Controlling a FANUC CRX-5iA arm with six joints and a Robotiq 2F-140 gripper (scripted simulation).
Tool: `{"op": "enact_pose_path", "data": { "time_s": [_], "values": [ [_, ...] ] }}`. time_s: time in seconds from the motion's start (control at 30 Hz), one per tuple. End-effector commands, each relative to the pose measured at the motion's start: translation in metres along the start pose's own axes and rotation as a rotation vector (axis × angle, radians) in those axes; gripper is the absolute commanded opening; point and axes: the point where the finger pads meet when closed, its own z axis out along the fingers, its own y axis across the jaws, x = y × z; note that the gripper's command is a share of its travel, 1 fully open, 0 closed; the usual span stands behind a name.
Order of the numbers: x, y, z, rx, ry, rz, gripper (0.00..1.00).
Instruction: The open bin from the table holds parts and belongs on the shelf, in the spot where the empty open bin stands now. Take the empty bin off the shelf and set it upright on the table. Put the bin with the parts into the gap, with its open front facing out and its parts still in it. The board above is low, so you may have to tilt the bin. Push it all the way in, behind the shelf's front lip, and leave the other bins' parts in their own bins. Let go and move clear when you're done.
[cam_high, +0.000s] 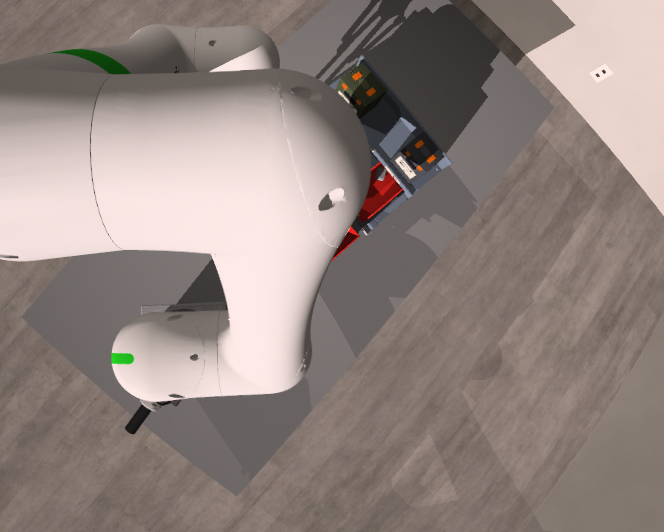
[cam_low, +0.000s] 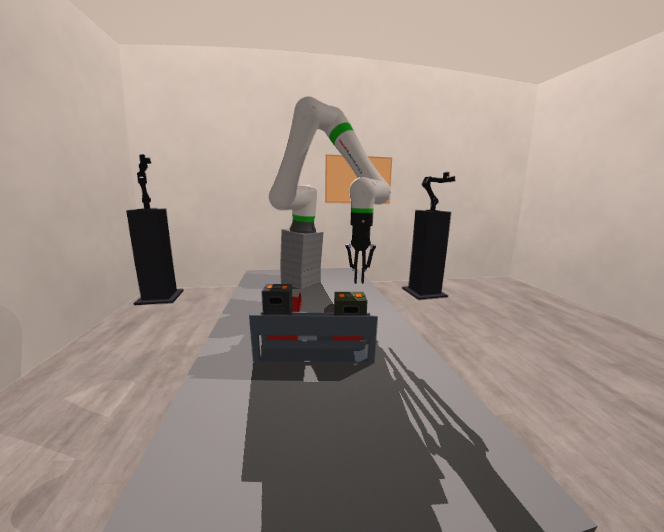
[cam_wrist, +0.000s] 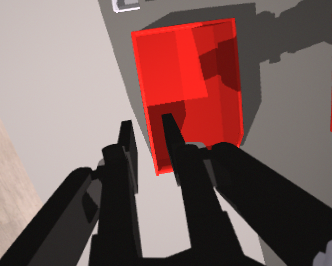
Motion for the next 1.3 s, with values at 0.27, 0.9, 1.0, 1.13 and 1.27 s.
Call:
{"op": "enact_pose_path", "data": {
  "time_s": [0.27,0.9,1.0,1.13,1.27],
  "values": [
    [0.0006,-0.0005,-0.0061,0.001,0.001,0.0,0.24],
    [0.0006,-0.0005,-0.007,0.001,0.001,0.0,0.1],
    [0.0006,-0.0005,-0.007,0.001,0.001,0.0,0.1],
    [0.0006,-0.0005,-0.007,0.001,0.001,0.0,0.1],
    [0.0006,-0.0005,-0.007,0.001,0.001,0.0,0.1]
  ]
}}
